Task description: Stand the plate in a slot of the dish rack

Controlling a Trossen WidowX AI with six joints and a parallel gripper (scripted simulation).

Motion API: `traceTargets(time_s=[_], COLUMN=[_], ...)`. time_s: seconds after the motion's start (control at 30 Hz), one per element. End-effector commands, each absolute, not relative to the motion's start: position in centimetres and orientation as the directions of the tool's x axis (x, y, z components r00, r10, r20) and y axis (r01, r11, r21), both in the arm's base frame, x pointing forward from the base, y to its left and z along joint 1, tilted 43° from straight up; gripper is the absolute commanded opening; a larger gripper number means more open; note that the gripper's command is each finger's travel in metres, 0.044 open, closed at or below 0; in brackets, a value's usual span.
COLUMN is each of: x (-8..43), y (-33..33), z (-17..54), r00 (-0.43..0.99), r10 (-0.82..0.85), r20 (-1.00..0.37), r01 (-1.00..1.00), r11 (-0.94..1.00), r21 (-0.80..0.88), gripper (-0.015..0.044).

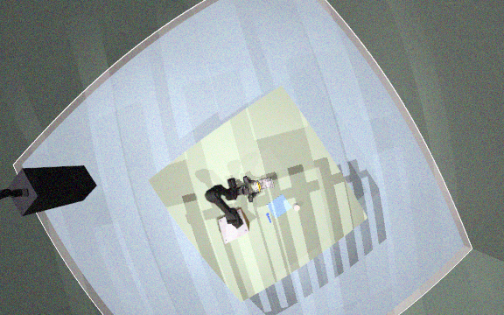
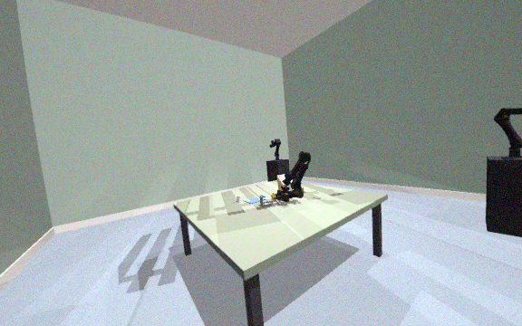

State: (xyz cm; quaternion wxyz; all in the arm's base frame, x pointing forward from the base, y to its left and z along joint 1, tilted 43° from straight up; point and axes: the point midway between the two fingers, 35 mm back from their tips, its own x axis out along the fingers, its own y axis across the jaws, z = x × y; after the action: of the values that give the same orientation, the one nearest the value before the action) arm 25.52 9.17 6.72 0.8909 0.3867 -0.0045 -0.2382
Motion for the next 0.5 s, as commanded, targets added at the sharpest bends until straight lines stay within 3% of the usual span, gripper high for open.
traceTargets(time_s=[0.0, 0.43, 0.47], x=[25.52, 25.52, 25.52], y=[9.17, 9.17, 9.17], z=[6.72, 6.72, 6.72], r00=[0.887, 0.887, 0.887], r10=[-0.428, -0.428, -0.428], r20=[-0.176, -0.176, -0.176], r01=[0.421, 0.421, 0.421], r11=[0.587, 0.587, 0.587], r21=[0.691, 0.691, 0.691], gripper=[0.0052, 0.0394, 0.0400])
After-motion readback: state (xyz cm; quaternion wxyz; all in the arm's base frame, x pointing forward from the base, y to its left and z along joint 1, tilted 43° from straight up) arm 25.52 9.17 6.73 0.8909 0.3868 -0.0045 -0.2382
